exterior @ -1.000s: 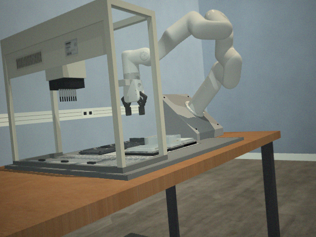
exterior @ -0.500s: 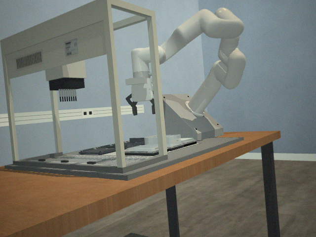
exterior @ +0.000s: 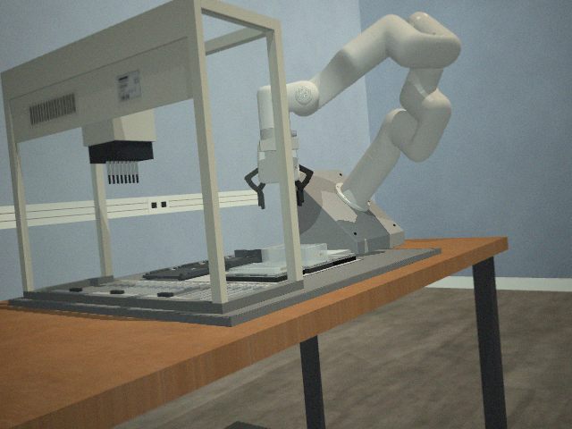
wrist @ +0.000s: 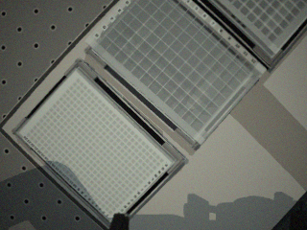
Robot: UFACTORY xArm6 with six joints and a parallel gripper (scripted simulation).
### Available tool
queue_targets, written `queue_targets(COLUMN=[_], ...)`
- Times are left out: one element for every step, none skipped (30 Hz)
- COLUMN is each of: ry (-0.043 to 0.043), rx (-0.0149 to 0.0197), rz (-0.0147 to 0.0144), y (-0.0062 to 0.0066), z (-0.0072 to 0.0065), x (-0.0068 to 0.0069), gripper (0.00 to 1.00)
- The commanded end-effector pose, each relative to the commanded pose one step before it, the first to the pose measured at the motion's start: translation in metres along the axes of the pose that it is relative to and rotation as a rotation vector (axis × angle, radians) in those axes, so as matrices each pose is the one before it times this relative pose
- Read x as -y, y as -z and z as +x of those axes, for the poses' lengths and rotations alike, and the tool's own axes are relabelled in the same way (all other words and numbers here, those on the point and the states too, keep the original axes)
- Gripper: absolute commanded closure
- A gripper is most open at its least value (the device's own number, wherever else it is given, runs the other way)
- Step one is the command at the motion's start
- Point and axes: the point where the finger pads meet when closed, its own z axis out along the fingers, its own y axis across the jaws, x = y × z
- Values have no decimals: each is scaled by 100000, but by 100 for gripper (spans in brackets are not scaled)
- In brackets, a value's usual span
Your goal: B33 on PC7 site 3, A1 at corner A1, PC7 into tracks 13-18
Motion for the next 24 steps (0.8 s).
queue_targets(ry=[12056, 3333, 3333, 3333, 3333, 3333, 3332, 3333, 3332, 3332, 0, 0, 3332, 3332, 3332, 3332, 3332, 3332, 3332, 3332, 3332, 3332, 3332, 2820], rx=[-657, -57, -56, -63, -63, -62, -69, -69, -68, -76, 0, 0, -81, -81, -81, -80, -79, -90, -90, -88, -97, -97, -95, -80], rz=[-645, 7, 5, 7, 7, 5, 7, 7, 5, 5, 0, 0, 3, 3, 3, 2, 1, -1, -1, -3, -7, -7, -9, -8], y=[68, -44, -14, -49, -49, -14, -54, -54, -15, -58, 0, 0, -62, -61, -62, -31, 0, -68, -68, -15, -72, -72, -14, 0], z=[718, 265, 88, 279, 292, 91, 305, 318, 93, 330, 0, 0, 334, 346, 358, 185, 1, 375, 386, 88, 395, 405, 84, 1], x=[1083, 423, 131, 413, 404, 118, 394, 383, 104, 372, 0, 0, 369, 356, 345, 167, 1, 325, 312, 66, 299, 286, 55, 1], gripper=[0, 0, 0, 0, 0, 0, 0, 0, 0, 0, 0, 0, 0, 0, 0, 0, 0, 0, 0, 0, 0, 0, 0, 0])
